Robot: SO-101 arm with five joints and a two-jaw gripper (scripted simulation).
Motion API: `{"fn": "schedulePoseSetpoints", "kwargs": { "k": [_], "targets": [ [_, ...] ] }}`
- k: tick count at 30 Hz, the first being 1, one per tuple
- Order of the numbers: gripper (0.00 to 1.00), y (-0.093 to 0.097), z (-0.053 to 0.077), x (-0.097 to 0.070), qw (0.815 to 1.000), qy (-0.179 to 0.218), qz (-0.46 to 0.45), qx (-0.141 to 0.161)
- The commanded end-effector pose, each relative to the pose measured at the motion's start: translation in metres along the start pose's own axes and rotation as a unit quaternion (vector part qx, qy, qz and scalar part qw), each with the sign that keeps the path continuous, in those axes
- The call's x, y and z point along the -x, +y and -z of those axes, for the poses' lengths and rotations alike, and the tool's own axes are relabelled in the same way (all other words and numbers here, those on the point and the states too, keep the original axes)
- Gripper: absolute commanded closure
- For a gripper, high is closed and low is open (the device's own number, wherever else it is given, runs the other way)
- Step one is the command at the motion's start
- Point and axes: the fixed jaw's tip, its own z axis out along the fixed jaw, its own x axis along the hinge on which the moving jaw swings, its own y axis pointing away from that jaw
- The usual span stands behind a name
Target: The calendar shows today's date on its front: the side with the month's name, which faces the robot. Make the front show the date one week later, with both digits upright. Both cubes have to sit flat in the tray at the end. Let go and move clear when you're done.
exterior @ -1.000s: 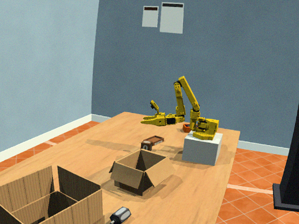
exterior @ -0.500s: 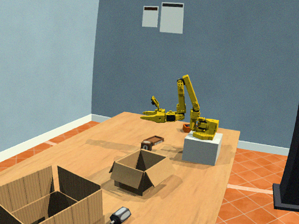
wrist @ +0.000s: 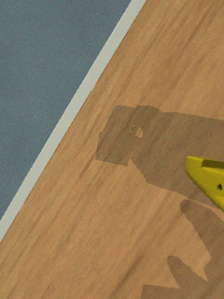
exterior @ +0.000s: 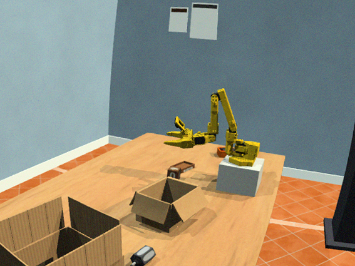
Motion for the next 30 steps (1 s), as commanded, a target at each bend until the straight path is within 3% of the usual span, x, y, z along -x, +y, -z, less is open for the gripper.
{"fn": "schedulePoseSetpoints", "kwargs": {
  "k": [1, 12, 15, 21, 27, 29, 30],
  "targets": [
    [0.65, -0.003, -0.006, -0.001, 0.999, 0.012, 0.047, -0.002],
    [0.65, -0.006, -0.019, -0.010, 0.982, 0.052, 0.183, 0.013],
    [0.65, -0.007, -0.023, -0.013, 0.970, 0.067, 0.234, 0.021],
    [0.65, -0.011, -0.031, -0.017, 0.934, 0.095, 0.342, 0.045],
    [0.65, -0.016, -0.038, -0.020, 0.881, 0.120, 0.451, 0.079],
    [0.65, -0.016, -0.038, -0.020, 0.881, 0.120, 0.451, 0.079],
    [0.65, -0.017, -0.038, -0.020, 0.871, 0.123, 0.469, 0.085]
  ]
}}
